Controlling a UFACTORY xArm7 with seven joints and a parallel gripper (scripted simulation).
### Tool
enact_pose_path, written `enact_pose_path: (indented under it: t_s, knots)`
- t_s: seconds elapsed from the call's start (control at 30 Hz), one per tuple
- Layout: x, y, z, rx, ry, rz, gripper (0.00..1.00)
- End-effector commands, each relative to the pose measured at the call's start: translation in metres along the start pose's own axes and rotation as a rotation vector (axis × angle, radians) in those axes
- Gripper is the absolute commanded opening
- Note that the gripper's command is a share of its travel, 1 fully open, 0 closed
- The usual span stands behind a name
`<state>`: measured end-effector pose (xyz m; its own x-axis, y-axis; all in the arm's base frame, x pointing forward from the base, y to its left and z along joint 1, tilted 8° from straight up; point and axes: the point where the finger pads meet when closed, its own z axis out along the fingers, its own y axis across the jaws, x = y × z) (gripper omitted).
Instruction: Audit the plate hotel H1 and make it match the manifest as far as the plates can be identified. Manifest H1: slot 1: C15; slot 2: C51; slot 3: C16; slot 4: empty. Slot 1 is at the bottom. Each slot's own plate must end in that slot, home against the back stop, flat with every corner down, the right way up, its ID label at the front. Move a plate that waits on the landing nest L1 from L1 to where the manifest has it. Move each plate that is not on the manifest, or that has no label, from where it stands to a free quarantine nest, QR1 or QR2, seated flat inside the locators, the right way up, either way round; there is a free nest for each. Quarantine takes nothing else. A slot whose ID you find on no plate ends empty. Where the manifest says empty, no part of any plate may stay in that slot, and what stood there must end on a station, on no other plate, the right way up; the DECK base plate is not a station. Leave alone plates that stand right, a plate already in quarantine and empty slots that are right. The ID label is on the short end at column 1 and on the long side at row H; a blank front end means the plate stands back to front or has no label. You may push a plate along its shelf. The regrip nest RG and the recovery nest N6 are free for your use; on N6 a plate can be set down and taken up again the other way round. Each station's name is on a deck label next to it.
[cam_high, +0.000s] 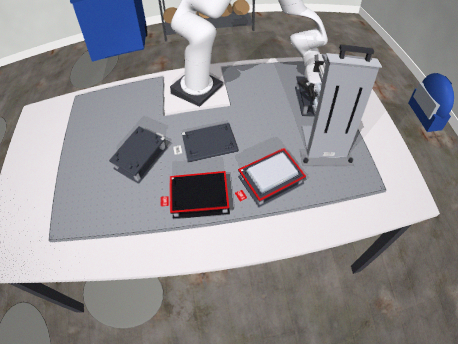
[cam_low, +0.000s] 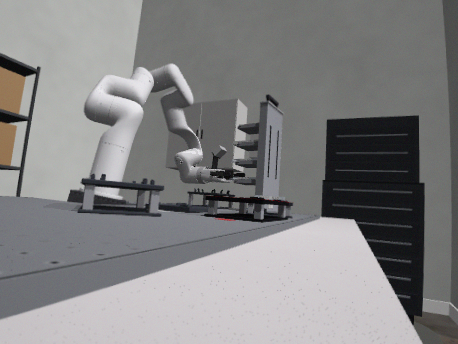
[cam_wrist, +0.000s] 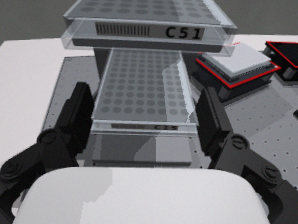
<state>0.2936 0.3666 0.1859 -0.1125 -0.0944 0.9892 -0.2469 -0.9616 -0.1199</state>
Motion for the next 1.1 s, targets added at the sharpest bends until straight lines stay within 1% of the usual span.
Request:
enact_pose_path:
  t_s: [0.0, 0.2, 1.0, 1.03, 1.07]
  knots:
    - [0.0009, -0.0007, 0.0019, -0.001, 0.0, 0.003, 0.0]
    - [0.001, -0.0007, 0.0047, -0.001, 0.0, 0.003, 0.0]
    - [0.0001, -0.0007, 0.0047, 0.0, 0.0, 0.003, 0.0]
    - [0.0001, -0.0007, 0.0047, 0.0, 0.0, 0.003, 1.0]
    - [0.0001, -0.0007, 0.0047, 0.0, 0.0, 0.003, 1.0]
